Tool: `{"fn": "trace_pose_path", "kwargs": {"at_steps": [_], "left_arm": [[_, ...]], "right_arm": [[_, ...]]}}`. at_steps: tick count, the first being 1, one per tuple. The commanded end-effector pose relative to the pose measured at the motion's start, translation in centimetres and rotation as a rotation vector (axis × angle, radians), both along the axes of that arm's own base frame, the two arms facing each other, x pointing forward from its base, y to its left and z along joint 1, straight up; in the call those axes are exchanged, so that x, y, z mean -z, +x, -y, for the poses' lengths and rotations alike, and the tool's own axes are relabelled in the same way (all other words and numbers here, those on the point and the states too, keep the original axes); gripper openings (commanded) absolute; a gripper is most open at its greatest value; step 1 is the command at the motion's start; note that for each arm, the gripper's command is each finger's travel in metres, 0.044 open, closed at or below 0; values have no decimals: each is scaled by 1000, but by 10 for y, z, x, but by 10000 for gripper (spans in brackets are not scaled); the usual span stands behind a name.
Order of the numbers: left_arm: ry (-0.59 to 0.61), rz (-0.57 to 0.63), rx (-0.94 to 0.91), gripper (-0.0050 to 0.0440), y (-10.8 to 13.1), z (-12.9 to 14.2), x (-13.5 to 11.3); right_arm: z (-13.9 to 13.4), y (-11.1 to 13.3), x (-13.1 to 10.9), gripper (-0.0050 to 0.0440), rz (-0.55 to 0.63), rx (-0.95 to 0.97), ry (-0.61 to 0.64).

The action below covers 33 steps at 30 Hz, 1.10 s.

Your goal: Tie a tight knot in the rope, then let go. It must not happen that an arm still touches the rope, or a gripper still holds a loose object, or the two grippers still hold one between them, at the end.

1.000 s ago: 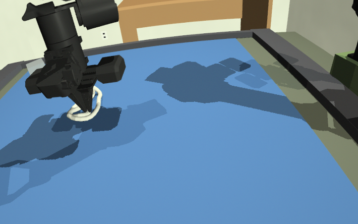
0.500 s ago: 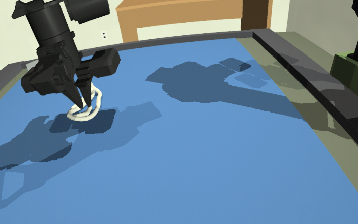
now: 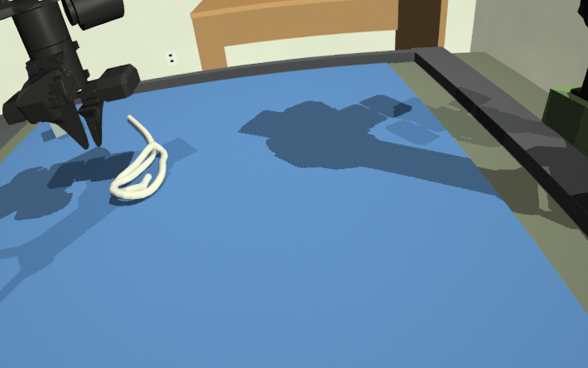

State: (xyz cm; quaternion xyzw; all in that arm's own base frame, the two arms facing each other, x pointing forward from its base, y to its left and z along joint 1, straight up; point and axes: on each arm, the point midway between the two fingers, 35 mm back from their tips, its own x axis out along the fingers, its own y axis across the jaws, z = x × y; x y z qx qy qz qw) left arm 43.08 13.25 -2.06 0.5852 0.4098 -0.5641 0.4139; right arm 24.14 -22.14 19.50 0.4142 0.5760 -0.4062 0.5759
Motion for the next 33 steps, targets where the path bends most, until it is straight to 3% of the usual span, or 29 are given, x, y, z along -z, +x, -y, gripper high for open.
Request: {"fn": "trace_pose_path", "kwargs": {"at_steps": [1, 5, 9, 33], "left_arm": [[10, 12, -20, 85, -24, -31, -16], [1, 0, -36, 85, -44, -49, -18], [-2, -4, -40, 85, -50, -54, -19], [-4, -3, -40, 85, -28, -23, -18]], "right_arm": [[0, -1, -8, 85, 16, -2, -18], [0, -1, -8, 85, 16, -2, -18], [0, -1, -8, 85, 16, -2, -18], [0, -1, -8, 85, 16, -2, -18]]}}
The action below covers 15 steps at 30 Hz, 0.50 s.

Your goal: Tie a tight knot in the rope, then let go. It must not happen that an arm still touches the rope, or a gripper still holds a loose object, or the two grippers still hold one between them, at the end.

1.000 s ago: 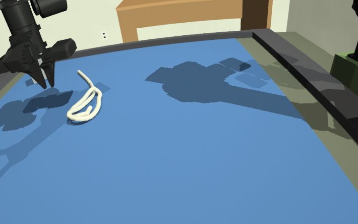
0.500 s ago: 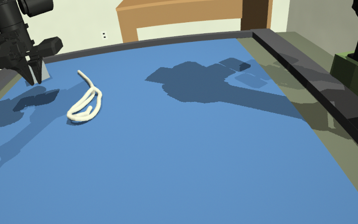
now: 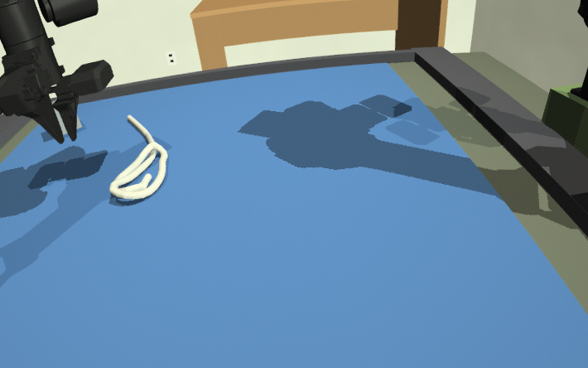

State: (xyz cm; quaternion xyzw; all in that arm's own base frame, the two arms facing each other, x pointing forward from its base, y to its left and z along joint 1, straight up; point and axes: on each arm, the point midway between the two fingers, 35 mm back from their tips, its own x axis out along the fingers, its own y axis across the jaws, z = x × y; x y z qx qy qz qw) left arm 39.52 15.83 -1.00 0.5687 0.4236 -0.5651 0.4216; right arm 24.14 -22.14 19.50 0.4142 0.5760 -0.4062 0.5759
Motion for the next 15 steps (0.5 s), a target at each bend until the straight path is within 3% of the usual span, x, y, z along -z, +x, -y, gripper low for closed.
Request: {"fn": "trace_pose_path", "kwargs": {"at_steps": [1, 15], "left_arm": [[4, 22, -3, 85, 10, 6, -8], [3, 23, -3, 85, 25, 28, -8]], "right_arm": [[0, -1, -8, 85, 16, -2, -18], [0, -1, -8, 85, 16, -2, -18]]}}
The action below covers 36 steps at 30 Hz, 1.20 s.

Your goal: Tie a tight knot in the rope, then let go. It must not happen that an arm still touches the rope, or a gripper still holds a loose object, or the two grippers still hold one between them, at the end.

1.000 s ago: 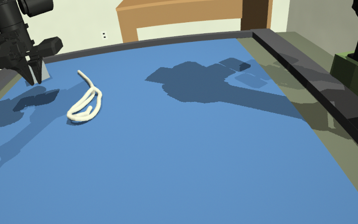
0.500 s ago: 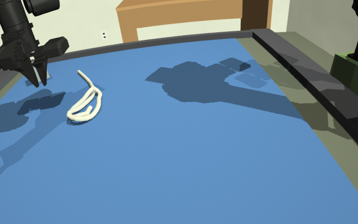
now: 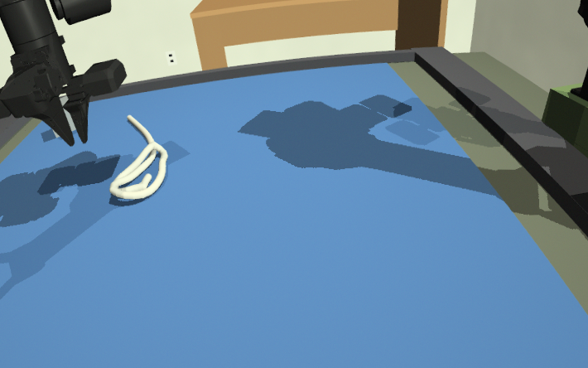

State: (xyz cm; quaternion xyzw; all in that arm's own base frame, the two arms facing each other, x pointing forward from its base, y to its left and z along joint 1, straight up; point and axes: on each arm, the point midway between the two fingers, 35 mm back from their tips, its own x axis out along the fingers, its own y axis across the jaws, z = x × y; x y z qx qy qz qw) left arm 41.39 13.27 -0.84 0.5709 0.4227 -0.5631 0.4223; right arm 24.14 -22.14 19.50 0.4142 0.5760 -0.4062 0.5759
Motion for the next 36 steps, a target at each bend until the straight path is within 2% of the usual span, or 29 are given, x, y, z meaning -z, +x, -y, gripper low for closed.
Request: {"fn": "trace_pose_path", "kwargs": {"at_steps": [1, 36], "left_arm": [[1, 17, -3, 85, 7, 3, -6], [-3, 20, -3, 85, 47, 62, -6]], "right_arm": [[0, -1, -8, 85, 16, -2, -18], [0, -1, -8, 85, 16, -2, -18]]}}
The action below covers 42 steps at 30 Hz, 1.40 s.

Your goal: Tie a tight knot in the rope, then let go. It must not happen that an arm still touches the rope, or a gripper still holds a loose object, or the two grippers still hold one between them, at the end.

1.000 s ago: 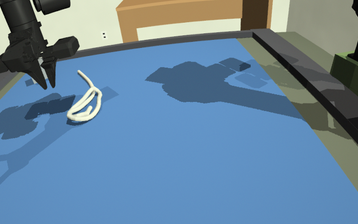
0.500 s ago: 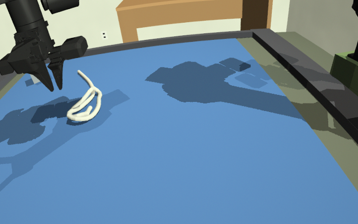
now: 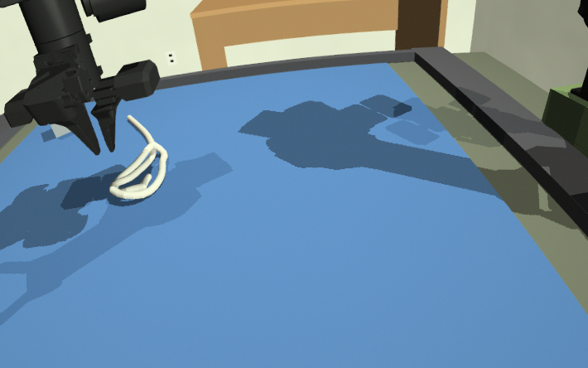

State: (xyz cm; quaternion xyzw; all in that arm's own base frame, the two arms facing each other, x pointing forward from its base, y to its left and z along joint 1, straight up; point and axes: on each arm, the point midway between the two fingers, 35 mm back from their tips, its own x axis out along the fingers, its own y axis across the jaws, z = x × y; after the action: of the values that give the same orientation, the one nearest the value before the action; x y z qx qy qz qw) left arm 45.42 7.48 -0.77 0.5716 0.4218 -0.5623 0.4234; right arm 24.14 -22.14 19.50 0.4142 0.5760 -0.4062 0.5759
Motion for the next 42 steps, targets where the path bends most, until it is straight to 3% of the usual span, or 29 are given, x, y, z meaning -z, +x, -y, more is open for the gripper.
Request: {"fn": "trace_pose_path", "kwargs": {"at_steps": [1, 26, 42], "left_arm": [[-2, 16, -3, 85, 9, 7, -5], [-4, 18, -3, 85, 37, 47, -5], [-5, 18, -3, 85, 43, 57, -5]], "right_arm": [[0, -1, -8, 85, 16, -2, -18], [0, -1, -8, 85, 16, -2, -18], [0, -1, -8, 85, 16, -2, -18]]}}
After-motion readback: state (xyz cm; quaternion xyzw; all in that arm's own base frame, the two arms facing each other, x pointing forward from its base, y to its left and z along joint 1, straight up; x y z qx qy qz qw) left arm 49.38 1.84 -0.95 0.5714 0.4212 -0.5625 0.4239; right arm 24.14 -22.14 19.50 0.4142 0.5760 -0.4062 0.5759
